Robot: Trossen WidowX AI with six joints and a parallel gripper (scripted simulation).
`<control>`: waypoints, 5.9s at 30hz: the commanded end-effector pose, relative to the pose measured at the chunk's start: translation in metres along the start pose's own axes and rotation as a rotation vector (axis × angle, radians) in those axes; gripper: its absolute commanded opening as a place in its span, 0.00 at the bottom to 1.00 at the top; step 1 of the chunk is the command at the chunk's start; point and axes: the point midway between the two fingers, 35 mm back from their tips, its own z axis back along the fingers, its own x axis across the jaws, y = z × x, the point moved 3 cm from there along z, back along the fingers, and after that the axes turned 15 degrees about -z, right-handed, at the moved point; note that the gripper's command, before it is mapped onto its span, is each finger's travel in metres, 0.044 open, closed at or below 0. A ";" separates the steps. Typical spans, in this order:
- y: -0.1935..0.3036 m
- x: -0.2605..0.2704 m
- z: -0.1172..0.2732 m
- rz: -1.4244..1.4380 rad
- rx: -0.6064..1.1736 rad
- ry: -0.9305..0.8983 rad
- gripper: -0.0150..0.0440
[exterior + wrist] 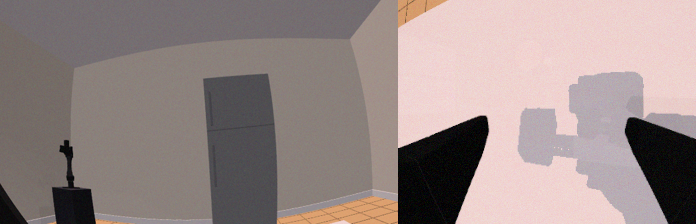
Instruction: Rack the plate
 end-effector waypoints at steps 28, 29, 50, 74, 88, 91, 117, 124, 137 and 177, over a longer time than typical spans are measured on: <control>0.238 0.021 0.005 0.718 0.525 0.188 0.93; 0.245 0.020 0.007 0.748 0.535 0.191 0.93; 0.352 -0.005 0.077 1.430 0.632 0.229 0.93; 0.373 -0.024 0.075 1.585 0.620 0.227 0.93; 0.378 -0.036 0.056 1.585 0.618 0.228 0.93; 0.378 -0.038 0.052 1.585 0.618 0.228 0.93; 0.379 -0.045 0.044 1.586 0.616 0.229 0.81; 0.379 -0.029 0.061 1.597 0.620 0.213 0.50; 0.370 0.010 0.112 1.631 0.626 0.174 0.25; 0.414 -0.029 0.252 1.211 0.552 0.321 0.25</control>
